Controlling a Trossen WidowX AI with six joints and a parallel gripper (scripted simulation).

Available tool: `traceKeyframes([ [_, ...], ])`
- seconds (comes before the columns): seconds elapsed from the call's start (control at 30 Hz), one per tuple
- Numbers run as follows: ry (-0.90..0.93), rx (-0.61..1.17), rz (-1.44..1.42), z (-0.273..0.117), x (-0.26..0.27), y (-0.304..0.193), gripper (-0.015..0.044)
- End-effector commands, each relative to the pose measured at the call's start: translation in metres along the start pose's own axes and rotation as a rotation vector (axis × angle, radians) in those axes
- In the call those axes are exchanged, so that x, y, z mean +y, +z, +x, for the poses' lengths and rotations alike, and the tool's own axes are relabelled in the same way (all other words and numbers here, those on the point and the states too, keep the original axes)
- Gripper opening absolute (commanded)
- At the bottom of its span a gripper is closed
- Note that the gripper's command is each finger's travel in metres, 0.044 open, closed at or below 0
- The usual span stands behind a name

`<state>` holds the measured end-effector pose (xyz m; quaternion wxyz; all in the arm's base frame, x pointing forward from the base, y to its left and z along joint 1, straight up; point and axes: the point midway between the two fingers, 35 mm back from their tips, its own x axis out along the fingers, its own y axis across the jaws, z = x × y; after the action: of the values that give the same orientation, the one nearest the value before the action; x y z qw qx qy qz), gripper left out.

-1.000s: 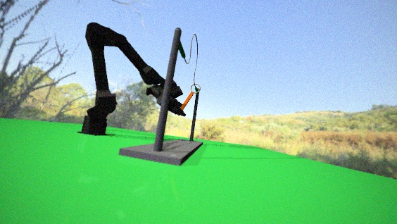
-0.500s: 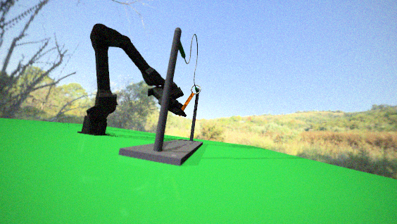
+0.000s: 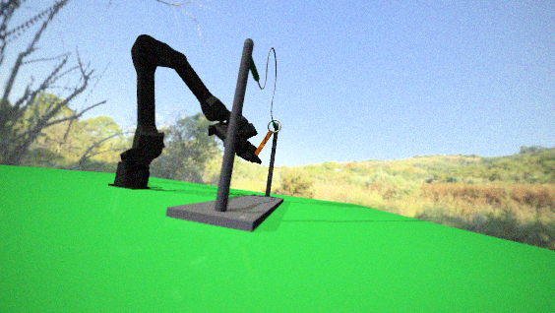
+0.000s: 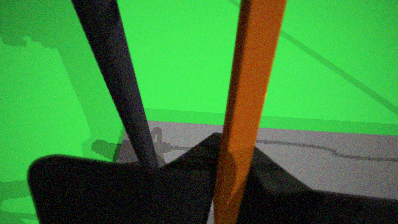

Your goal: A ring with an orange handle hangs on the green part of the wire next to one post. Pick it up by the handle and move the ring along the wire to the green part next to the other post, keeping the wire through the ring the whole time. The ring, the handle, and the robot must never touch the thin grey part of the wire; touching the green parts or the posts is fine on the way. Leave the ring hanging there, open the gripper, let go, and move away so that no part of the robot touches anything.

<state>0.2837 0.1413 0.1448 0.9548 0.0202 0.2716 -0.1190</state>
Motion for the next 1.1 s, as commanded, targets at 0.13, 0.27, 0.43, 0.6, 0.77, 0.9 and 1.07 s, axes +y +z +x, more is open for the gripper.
traceKeyframes([
  [0.13, -0.004, -0.002, 0.002, 0.0047, 0.0006, -0.0069, -0.0150],
  [0.27, -0.004, -0.002, 0.002, 0.0047, 0.0006, -0.0069, -0.0150],
  [0.43, -0.004, -0.002, 0.002, 0.0047, 0.0006, -0.0069, -0.0150],
  [0.6, -0.004, -0.002, 0.002, 0.0047, 0.0006, -0.0069, -0.0150],
  [0.77, -0.004, -0.002, 0.002, 0.0047, 0.0006, -0.0069, -0.0150],
  [0.9, -0.002, -0.002, 0.000, 0.0043, 0.0009, -0.0061, -0.0097],
  [1.07, -0.002, -0.002, 0.000, 0.0043, 0.0009, -0.0061, 0.0034],
])
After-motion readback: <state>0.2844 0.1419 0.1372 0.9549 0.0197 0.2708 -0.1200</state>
